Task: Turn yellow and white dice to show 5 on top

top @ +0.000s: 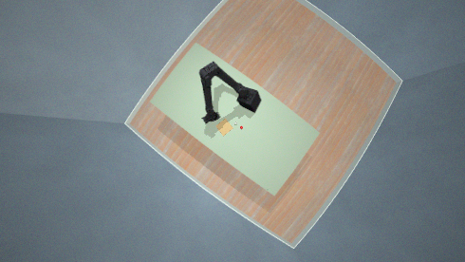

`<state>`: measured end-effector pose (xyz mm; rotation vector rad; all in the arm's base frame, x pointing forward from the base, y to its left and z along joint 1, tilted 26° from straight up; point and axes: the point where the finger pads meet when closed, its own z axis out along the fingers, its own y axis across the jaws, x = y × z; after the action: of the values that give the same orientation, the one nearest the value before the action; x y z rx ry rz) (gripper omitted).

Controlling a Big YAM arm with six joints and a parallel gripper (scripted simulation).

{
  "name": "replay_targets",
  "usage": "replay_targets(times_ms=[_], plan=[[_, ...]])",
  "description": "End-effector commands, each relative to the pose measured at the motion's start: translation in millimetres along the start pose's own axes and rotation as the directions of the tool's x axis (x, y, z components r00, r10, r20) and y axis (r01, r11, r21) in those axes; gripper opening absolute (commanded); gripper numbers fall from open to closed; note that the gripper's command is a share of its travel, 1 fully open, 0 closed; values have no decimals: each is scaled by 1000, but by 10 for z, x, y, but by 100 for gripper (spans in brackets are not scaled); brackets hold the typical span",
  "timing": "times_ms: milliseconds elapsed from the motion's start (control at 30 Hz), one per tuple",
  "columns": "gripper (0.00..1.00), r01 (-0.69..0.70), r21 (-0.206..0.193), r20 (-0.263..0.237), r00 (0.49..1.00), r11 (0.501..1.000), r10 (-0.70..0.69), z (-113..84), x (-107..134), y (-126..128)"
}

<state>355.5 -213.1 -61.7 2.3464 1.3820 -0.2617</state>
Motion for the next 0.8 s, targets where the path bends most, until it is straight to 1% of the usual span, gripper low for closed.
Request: replay_targets(times_ms=[0,600,633,667,700,767], plan=[[19,-2,-32,-4,1000,999,2,-26,6,141],[19,-3,-33,-4,1000,999,3,-30,6,144],[19,-4,-37,-5,1000,999,4,-59,6,155],[19,-5,-42,-6,1000,999,5,-129,5,170],[19,0,-36,-8,1000,999,0,-159,38,142],[19,0,-36,-8,1000,999,0,-159,38,142]])
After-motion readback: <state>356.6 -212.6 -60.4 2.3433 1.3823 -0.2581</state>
